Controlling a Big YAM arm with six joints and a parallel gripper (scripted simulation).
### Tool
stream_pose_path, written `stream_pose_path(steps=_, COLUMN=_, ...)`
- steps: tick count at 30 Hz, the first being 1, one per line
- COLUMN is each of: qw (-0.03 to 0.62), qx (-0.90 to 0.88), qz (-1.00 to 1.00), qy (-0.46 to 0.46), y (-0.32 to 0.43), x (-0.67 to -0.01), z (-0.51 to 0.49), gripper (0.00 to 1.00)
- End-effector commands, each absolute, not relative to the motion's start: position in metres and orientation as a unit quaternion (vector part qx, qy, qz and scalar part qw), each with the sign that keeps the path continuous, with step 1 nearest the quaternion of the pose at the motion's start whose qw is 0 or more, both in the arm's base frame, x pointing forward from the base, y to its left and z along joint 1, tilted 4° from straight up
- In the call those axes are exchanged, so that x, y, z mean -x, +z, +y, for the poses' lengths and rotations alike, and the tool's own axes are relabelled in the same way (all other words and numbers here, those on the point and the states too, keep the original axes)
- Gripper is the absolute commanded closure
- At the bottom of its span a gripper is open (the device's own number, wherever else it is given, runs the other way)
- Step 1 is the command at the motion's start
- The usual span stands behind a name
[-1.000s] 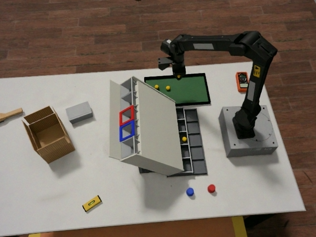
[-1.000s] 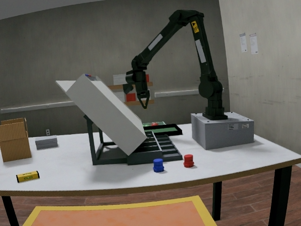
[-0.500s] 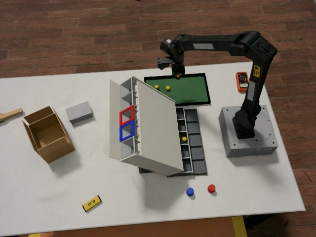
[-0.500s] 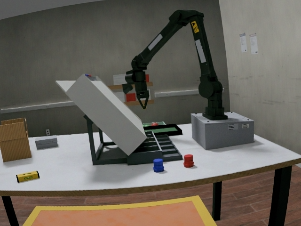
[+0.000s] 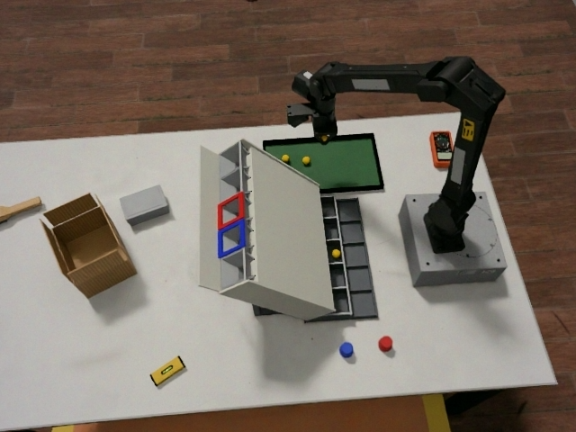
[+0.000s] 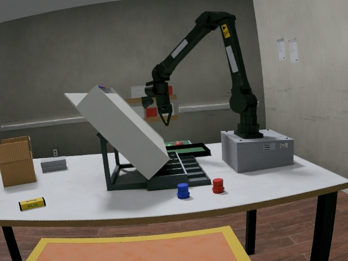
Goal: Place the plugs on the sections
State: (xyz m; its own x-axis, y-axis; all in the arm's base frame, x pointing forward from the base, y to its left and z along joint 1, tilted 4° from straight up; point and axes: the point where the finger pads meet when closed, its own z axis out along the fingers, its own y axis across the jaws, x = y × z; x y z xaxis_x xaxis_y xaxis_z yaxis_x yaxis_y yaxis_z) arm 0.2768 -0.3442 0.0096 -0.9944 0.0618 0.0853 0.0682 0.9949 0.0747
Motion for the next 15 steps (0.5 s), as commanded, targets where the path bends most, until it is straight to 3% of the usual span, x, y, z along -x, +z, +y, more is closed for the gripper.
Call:
stream_pose_path(steps=1, qw=0.032, qx=0.033, qz=-0.999, qy=-0.028, y=0.0206, x=-0.2908, z=-0.3612, gripper=1.00)
stream_pose_path(steps=15, qw=0.039, qx=0.032, qz=-0.998, qy=-0.036, y=0.0228, x=-0.2949, z=-0.3669, gripper=1.00)
